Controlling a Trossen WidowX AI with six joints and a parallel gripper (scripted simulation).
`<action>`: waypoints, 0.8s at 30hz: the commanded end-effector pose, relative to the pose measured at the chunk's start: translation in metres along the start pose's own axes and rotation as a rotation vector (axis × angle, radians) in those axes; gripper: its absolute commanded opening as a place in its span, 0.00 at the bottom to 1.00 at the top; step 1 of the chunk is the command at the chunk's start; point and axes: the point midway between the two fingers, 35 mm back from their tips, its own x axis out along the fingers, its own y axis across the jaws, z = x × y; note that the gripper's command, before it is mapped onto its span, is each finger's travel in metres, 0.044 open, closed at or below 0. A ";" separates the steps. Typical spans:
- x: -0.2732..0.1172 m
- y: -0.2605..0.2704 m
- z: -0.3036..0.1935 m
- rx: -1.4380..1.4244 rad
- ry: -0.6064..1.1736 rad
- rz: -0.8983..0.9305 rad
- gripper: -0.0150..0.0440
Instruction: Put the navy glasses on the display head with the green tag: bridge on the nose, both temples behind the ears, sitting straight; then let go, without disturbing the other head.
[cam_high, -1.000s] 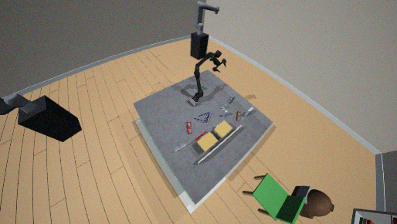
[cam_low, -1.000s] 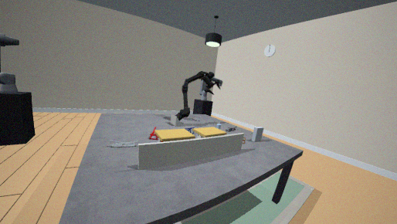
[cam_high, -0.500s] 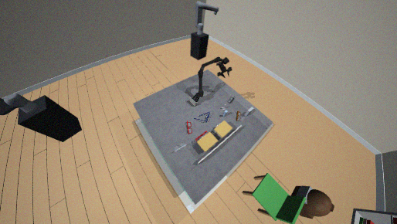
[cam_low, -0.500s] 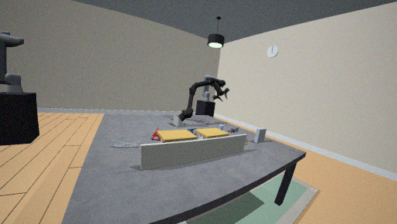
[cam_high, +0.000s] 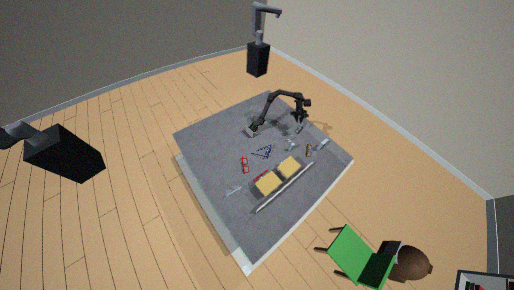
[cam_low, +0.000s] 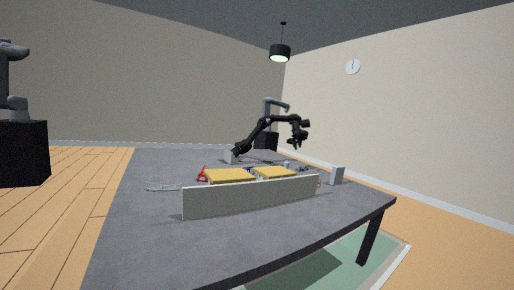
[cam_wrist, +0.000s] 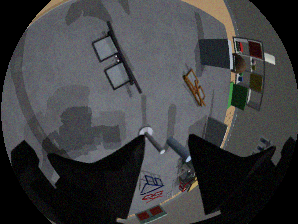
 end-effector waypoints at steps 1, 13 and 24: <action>0.036 -0.029 -0.031 0.196 0.086 0.032 0.59; 0.122 -0.085 -0.178 1.059 0.359 0.155 0.59; 0.156 -0.069 -0.337 1.981 0.562 0.276 0.59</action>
